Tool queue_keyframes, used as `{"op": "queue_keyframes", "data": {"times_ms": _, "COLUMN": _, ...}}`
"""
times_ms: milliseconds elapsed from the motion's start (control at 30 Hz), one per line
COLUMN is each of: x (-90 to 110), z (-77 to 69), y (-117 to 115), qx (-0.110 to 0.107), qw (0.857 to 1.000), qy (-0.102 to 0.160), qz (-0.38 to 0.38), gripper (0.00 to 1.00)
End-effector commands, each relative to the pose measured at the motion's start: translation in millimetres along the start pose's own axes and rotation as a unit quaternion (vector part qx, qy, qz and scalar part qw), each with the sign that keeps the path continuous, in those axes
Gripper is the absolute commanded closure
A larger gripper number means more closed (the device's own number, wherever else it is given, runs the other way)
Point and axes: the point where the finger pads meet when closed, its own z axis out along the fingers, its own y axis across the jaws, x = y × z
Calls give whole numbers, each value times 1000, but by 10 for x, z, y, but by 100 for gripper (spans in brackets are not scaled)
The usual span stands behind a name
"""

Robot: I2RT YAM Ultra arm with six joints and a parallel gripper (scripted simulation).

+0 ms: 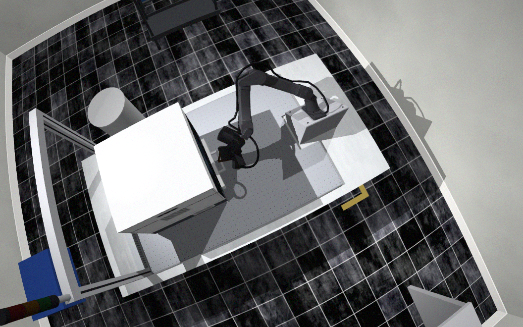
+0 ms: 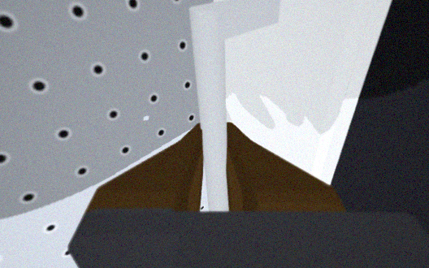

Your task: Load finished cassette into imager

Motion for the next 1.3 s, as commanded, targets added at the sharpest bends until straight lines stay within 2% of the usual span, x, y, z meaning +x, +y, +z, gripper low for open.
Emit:
{"op": "queue_keyframes", "data": {"times_ms": 0, "x": -73, "z": 36, "y": 54, "qx": 17, "qw": 999, "qy": -5, "qz": -30, "gripper": 100}}
{"op": "queue_keyframes", "data": {"times_ms": 200, "x": -73, "z": 36, "y": 54, "qx": 17, "qw": 999, "qy": -5, "qz": -30, "gripper": 100}}
{"op": "queue_keyframes", "data": {"times_ms": 433, "x": -105, "z": -30, "y": 77, "qx": 14, "qw": 999, "qy": -7, "qz": -33, "gripper": 100}}
{"op": "queue_keyframes", "data": {"times_ms": 500, "x": -60, "z": -60, "y": 34, "qx": 19, "qw": 999, "qy": -4, "qz": -29, "gripper": 100}}
{"op": "queue_keyframes", "data": {"times_ms": 1267, "x": -60, "z": -60, "y": 34, "qx": 19, "qw": 999, "qy": -4, "qz": -29, "gripper": 100}}
